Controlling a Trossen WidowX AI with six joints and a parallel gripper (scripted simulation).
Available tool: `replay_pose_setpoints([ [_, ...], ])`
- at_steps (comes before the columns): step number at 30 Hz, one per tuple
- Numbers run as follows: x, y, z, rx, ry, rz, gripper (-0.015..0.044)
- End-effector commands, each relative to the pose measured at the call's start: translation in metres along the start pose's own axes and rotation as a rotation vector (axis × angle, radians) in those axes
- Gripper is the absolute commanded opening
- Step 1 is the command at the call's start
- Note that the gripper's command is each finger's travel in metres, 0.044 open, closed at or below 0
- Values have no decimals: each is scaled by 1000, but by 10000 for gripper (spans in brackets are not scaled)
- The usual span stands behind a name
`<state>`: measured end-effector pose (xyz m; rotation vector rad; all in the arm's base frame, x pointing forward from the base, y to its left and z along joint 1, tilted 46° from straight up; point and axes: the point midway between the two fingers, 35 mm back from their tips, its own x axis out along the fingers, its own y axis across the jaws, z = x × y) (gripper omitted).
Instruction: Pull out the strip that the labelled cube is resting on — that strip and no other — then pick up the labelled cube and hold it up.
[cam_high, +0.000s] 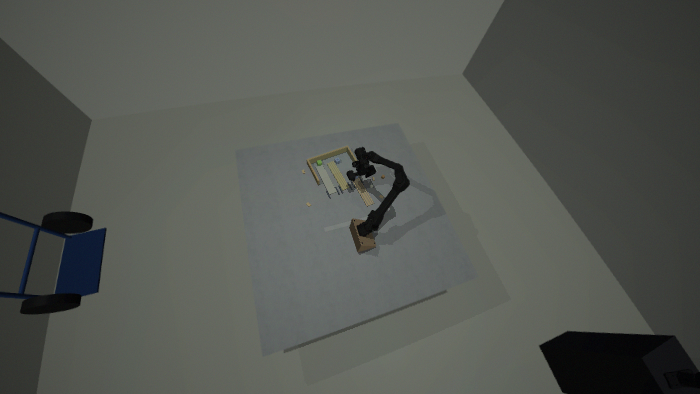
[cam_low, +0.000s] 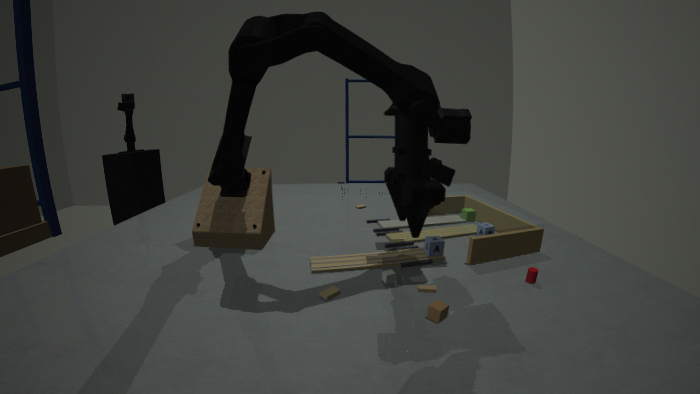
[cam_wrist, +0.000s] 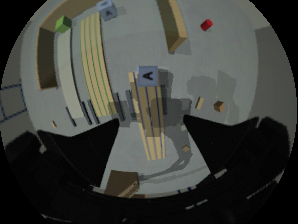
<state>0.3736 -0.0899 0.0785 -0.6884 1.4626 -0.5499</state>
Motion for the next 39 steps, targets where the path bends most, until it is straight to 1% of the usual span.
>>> replay_pose_setpoints([
  [1, -1, 0, 16, 6, 0, -3, 440],
  [15, -5, 2, 56, 7, -1, -3, 440],
  [22, 3, 2, 57, 8, -1, -3, 256],
  [23, 5, 2, 57, 8, -1, -3, 250],
  [39, 31, 2, 57, 8, -1, -4, 250],
])
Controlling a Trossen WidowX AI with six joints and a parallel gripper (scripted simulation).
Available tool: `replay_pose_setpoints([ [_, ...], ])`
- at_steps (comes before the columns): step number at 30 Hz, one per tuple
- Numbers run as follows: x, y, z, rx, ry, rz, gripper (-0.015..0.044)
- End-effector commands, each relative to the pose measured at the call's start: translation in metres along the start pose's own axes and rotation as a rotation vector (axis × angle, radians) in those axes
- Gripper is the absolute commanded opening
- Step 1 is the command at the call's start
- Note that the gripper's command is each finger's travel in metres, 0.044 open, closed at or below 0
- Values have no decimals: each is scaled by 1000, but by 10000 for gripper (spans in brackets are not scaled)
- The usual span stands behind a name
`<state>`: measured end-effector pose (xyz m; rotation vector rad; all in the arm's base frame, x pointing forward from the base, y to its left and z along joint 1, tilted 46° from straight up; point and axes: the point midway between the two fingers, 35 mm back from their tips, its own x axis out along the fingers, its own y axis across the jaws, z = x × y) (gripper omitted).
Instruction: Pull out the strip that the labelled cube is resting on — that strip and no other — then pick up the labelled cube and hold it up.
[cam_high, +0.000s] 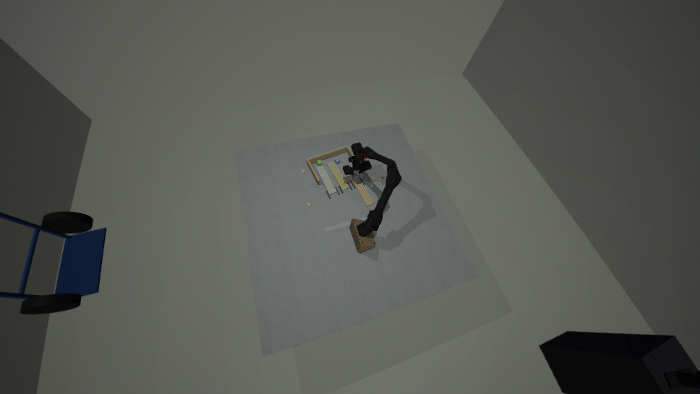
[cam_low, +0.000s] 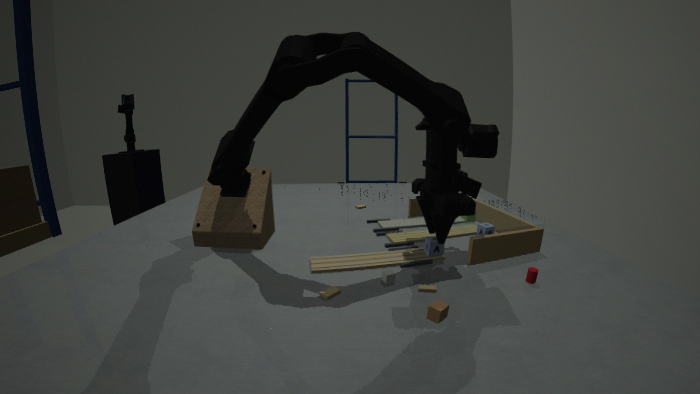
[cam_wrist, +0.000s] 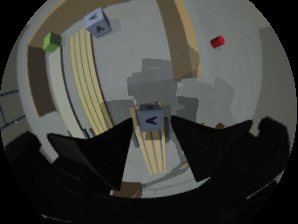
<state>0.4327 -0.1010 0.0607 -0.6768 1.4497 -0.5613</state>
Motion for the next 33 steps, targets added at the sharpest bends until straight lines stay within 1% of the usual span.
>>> replay_pose_setpoints([
  [1, 10, 1, -1, -10, 5, -2, 250],
  [11, 25, 1, -2, -11, 5, -3, 250],
  [16, 26, 1, -2, -11, 5, -4, 250],
  [20, 24, 0, -2, -1, 3, -3, 145],
  [28, 24, 0, -2, -1, 3, -3, 92],
  [31, 23, 0, -2, -1, 3, -3, 13],
  [32, 22, 1, -4, -2, 3, -3, 0],
  [33, 19, 2, -7, -2, 4, -2, 0],
])
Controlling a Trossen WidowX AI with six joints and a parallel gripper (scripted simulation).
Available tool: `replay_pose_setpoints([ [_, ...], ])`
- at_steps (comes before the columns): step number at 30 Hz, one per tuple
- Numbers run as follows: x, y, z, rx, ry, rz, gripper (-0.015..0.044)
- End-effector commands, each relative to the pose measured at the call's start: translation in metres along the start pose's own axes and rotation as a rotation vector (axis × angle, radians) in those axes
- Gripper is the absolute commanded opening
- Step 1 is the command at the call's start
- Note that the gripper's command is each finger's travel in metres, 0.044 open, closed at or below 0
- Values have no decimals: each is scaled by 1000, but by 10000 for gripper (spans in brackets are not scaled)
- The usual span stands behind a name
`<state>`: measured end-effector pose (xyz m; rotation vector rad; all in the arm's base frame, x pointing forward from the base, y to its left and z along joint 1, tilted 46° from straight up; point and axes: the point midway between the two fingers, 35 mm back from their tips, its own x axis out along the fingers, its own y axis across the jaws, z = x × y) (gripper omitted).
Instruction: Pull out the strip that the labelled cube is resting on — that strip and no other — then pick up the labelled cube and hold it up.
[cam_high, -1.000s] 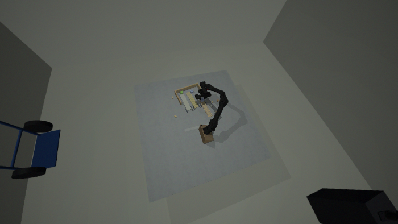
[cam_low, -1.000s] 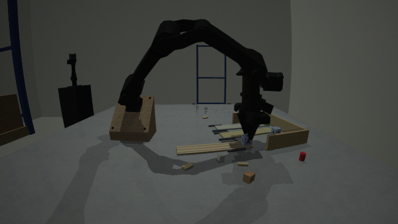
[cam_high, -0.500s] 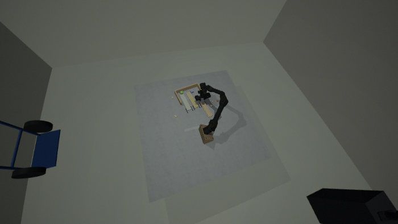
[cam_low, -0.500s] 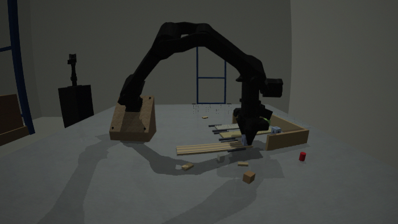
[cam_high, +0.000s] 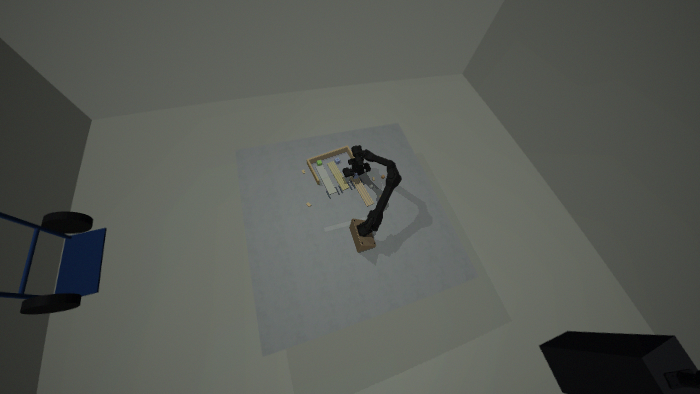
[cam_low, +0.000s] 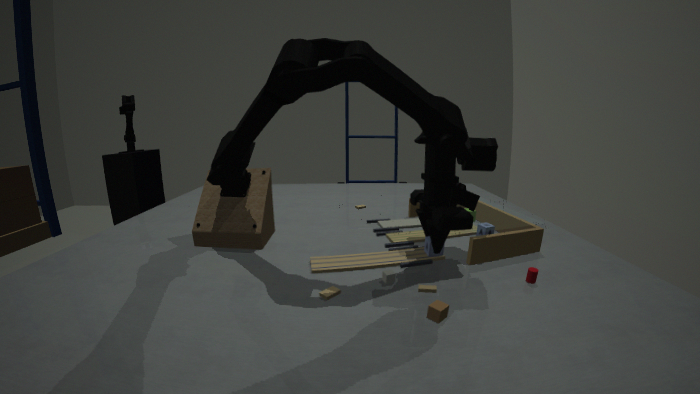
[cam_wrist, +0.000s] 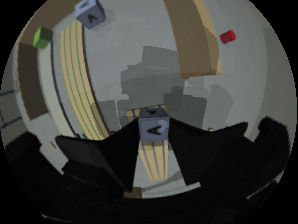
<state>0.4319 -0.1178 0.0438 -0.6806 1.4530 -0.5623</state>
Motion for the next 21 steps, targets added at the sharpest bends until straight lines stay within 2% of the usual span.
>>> replay_pose_setpoints([
  [1, -8, 3, -8, 0, 1, 1, 0],
  [13, -40, 19, -54, -9, 4, 2, 0],
  [21, -42, 23, -64, -10, 5, 2, 0],
])
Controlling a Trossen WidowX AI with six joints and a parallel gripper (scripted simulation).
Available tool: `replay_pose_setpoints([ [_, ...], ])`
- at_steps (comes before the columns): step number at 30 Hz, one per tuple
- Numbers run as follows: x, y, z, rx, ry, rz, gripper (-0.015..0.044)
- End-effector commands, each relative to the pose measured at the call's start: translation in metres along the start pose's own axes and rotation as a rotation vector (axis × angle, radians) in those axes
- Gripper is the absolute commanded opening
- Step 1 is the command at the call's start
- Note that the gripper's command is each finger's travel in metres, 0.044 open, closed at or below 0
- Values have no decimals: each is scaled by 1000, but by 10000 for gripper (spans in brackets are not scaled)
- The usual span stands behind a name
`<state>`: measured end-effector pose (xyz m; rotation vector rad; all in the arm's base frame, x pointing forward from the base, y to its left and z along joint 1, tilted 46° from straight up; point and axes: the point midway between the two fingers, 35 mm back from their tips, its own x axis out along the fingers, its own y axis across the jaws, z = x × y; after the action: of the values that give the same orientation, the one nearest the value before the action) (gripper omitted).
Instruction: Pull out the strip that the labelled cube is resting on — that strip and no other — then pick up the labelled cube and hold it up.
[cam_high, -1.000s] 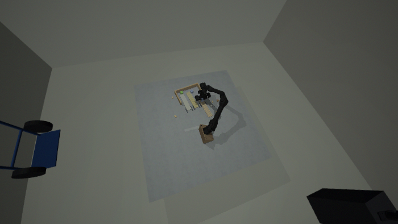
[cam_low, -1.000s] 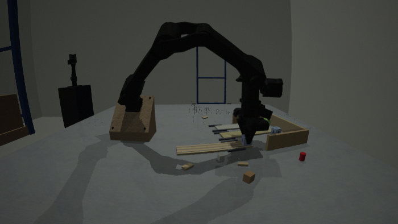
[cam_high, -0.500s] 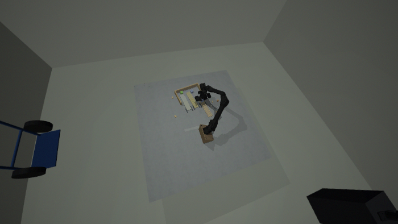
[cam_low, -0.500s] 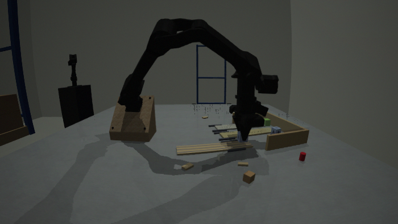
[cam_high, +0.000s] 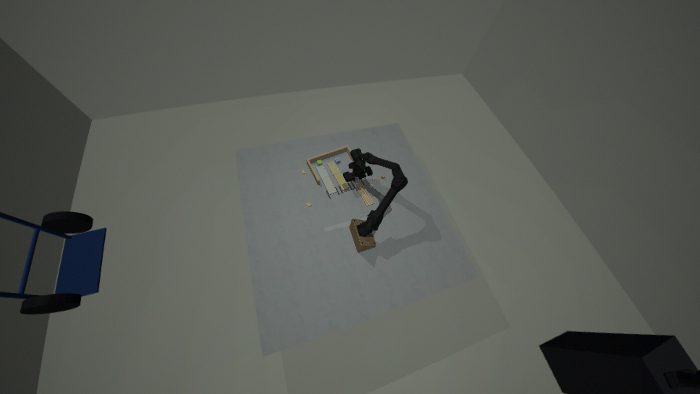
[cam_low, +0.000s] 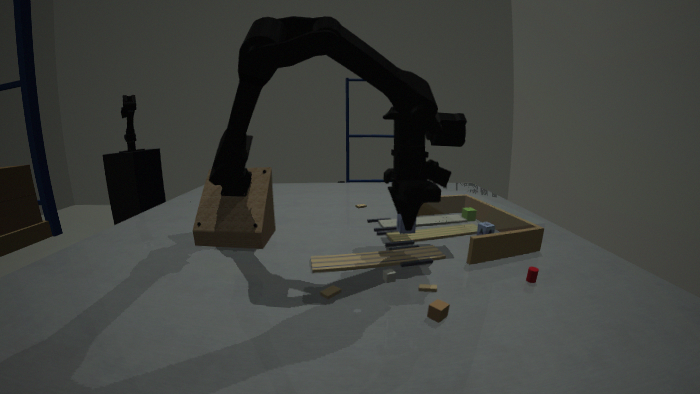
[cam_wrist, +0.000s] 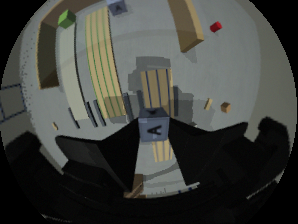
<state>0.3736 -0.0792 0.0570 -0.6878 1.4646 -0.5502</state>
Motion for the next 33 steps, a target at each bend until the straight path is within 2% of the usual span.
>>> replay_pose_setpoints([
  [1, -2, 4, -12, 5, 0, -3, 0],
  [19, -1, 26, -75, 2, 2, -2, 0],
  [23, -2, 26, -77, 2, 2, -2, 0],
  [29, -33, 27, -77, 2, 2, 0, 0],
  [33, -37, 27, -77, 2, 2, 0, 0],
])
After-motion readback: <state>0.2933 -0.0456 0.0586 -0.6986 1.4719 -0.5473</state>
